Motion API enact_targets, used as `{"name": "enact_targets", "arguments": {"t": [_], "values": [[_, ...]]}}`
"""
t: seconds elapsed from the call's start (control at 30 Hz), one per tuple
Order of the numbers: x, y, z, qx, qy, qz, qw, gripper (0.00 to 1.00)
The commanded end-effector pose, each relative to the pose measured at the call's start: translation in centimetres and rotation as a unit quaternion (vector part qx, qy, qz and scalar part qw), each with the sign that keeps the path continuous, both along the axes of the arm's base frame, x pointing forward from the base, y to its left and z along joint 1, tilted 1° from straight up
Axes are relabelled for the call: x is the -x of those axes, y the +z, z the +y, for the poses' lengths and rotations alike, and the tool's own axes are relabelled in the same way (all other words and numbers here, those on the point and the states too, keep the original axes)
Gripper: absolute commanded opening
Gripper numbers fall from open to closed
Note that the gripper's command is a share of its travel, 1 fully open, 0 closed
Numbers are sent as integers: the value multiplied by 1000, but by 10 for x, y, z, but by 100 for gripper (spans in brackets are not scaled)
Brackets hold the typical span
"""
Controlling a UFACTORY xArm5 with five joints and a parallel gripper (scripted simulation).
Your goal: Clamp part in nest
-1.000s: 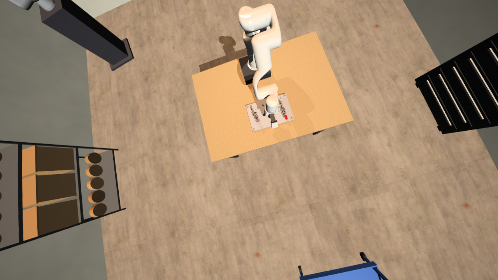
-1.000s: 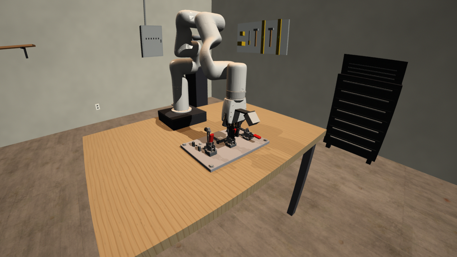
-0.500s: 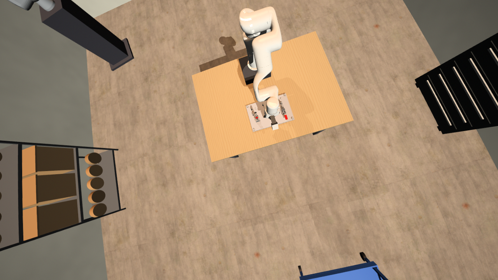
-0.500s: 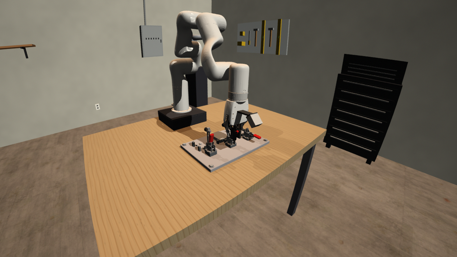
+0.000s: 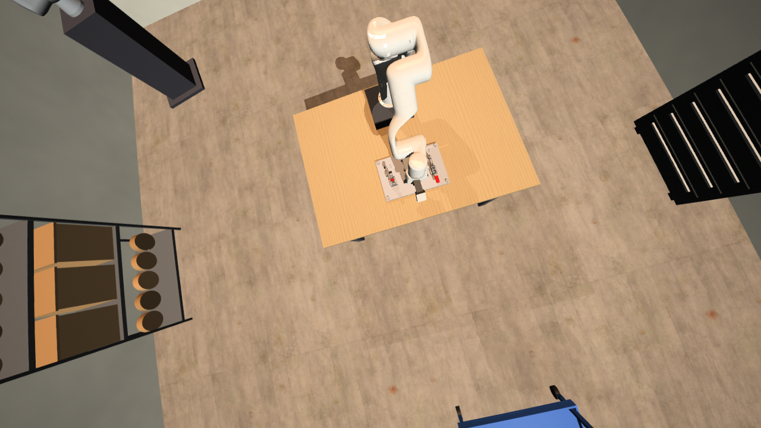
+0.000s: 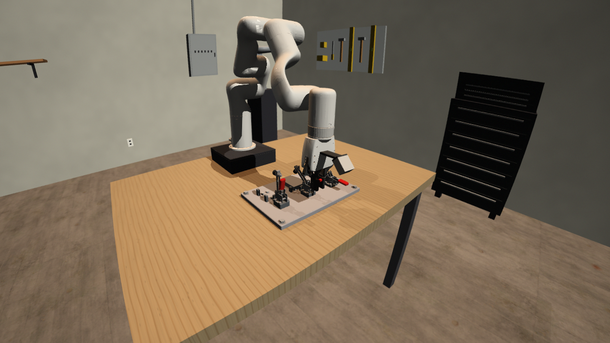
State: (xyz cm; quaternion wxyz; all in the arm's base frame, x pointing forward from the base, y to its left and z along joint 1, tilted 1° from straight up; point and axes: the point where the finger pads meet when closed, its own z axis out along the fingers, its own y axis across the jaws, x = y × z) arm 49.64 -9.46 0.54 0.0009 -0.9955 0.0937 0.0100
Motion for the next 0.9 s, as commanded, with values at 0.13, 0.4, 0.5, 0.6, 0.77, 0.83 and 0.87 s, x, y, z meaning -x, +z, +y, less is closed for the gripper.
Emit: {"name": "enact_targets", "arguments": {"t": [0.13,0.4,0.5,0.6,0.77,0.83,0.87], "values": [[-7,-6,-1,0,0,-1,1000,0],[-10,-10,-1,0,0,-1,1000,0],[-11,-13,-2,0,0,-1,1000,0],[-12,-15,-2,0,0,-1,1000,0],[-13,-17,-2,0,0,-1,1000,0],[-13,-17,-2,0,0,-1,1000,0],[-13,-17,-2,0,0,-1,1000,0]]}}
